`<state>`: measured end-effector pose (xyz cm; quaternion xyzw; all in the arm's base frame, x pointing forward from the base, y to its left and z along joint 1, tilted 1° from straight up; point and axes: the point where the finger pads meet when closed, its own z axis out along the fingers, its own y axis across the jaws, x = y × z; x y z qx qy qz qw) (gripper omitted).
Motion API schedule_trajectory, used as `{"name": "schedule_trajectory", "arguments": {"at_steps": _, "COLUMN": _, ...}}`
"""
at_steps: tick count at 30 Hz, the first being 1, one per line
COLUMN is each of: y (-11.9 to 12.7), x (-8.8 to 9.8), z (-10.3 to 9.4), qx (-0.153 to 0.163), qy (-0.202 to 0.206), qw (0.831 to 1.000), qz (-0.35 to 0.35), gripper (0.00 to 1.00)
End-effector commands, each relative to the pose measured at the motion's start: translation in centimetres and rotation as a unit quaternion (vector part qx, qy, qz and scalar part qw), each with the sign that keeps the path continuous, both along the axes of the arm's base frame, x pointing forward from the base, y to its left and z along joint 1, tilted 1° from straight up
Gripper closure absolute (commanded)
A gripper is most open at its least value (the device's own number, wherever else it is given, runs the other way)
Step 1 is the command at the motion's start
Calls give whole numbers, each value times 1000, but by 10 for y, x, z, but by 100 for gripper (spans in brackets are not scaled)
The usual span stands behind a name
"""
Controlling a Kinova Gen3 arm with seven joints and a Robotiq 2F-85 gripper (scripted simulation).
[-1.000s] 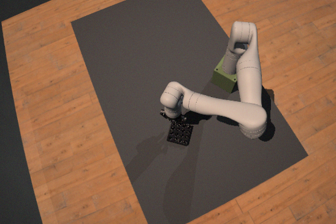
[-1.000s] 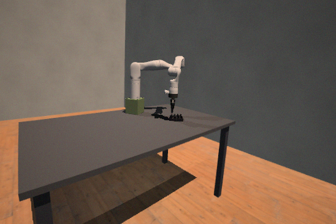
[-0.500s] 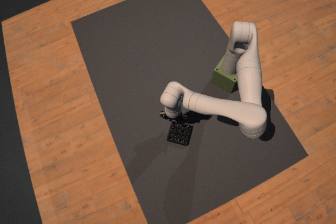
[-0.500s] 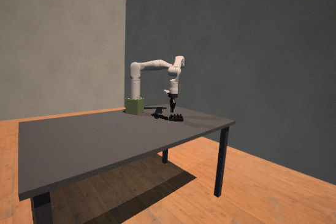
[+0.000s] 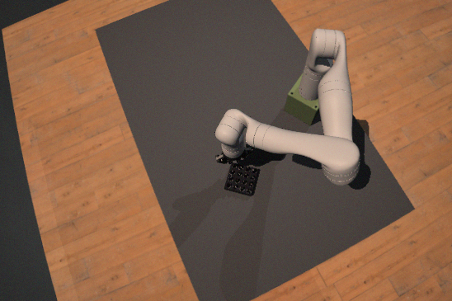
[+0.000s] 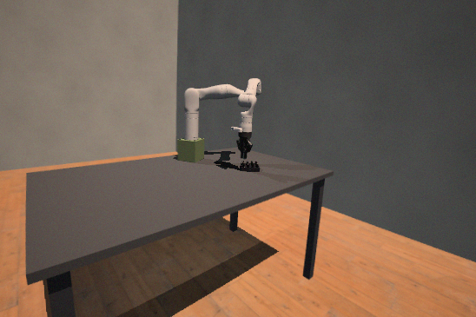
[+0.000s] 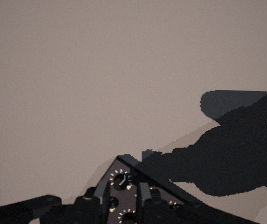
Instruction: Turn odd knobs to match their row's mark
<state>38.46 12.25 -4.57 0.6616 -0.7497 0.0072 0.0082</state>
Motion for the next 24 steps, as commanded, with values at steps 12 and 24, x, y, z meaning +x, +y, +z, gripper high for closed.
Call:
{"name": "schedule_trajectory", "arguments": {"at_steps": 12, "y": 1, "x": 1, "z": 6, "qx": 3, "qy": 3, "qw": 976, "qz": 218, "gripper": 81}}
{"name": "schedule_trajectory", "arguments": {"at_steps": 24, "y": 2, "x": 2, "z": 11, "qx": 2, "qy": 5, "qw": 920, "qz": 392, "gripper": 81}}
